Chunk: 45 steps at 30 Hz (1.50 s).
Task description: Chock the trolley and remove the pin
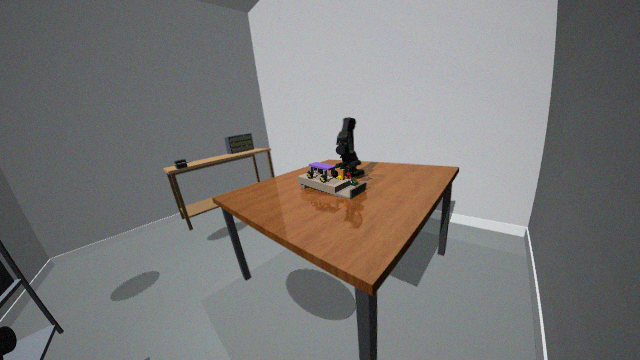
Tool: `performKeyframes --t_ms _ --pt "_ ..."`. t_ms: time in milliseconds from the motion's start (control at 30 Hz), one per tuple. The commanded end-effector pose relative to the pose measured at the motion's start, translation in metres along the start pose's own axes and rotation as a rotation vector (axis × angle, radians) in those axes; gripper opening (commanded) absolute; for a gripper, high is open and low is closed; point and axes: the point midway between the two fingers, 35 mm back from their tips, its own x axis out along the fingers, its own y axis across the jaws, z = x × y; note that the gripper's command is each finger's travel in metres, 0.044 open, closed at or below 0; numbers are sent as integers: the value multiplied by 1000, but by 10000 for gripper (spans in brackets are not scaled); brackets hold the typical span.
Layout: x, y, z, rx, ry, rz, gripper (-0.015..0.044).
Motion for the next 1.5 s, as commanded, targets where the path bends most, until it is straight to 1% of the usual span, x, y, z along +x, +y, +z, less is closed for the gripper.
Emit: performKeyframes --t_ms 0,1467 --pt "1 2 1 -3 -4 -3 190" --pt "8 31 -3 -3 -4 -1 190"
